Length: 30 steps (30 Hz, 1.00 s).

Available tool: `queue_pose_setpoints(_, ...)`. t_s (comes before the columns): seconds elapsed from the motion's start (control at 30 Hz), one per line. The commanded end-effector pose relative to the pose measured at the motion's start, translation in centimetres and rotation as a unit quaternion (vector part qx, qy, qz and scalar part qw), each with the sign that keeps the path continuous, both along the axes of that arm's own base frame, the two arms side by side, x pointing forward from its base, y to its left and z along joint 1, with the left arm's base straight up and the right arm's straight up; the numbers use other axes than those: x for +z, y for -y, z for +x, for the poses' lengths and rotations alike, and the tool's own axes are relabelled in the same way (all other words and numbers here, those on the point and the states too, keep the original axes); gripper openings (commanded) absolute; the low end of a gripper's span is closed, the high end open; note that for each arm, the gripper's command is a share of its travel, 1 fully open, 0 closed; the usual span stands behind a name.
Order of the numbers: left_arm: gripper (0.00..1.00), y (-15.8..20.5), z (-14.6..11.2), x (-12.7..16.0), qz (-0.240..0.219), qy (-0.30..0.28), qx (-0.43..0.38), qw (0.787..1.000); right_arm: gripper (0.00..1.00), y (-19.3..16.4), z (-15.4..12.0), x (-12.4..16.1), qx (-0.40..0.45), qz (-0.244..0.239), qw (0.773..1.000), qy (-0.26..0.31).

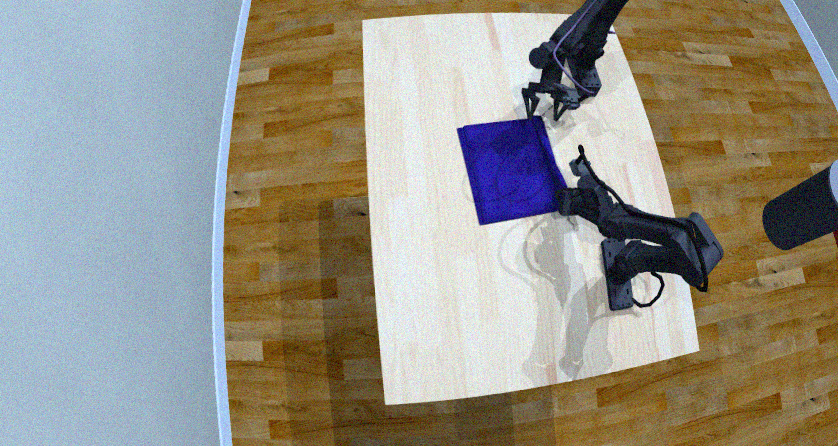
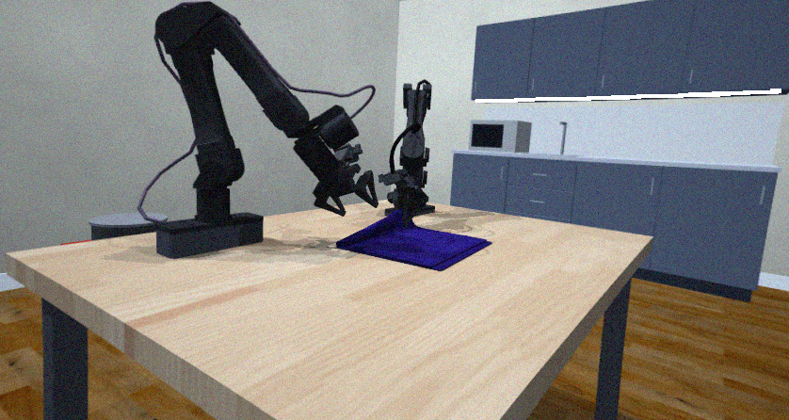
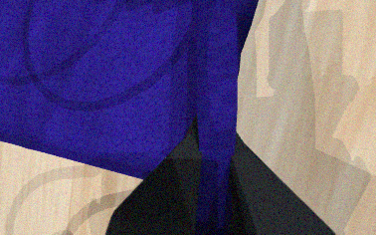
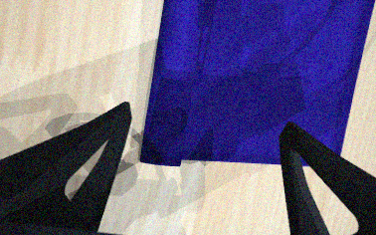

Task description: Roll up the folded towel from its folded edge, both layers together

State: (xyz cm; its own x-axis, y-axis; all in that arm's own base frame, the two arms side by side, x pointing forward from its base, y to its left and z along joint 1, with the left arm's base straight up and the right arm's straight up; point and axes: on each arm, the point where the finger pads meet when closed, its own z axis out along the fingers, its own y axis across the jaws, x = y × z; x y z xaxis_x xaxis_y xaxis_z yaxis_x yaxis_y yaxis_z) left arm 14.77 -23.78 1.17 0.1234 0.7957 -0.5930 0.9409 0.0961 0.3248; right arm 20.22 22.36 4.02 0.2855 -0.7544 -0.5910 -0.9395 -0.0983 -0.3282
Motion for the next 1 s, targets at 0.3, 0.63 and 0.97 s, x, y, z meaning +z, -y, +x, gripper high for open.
queue_pose_setpoints(0.3,0.08,0.48,0.24,0.67,-0.020,-0.096,0.003,0.995,0.98,-0.03,-0.42,0.40,0.000,0.011,1.000,0.006)
queue_pose_setpoints(0.63,0.08,0.48,0.24,0.98,-0.036,-0.238,0.004,0.971,0.98,0.10,-0.73,0.20,0.000,0.011,1.000,0.006)
queue_pose_setpoints(0.97,0.08,0.48,0.24,1.24,-0.049,-0.356,0.005,0.933,0.98,0.15,-0.85,0.11,0.000,0.011,1.000,0.006)
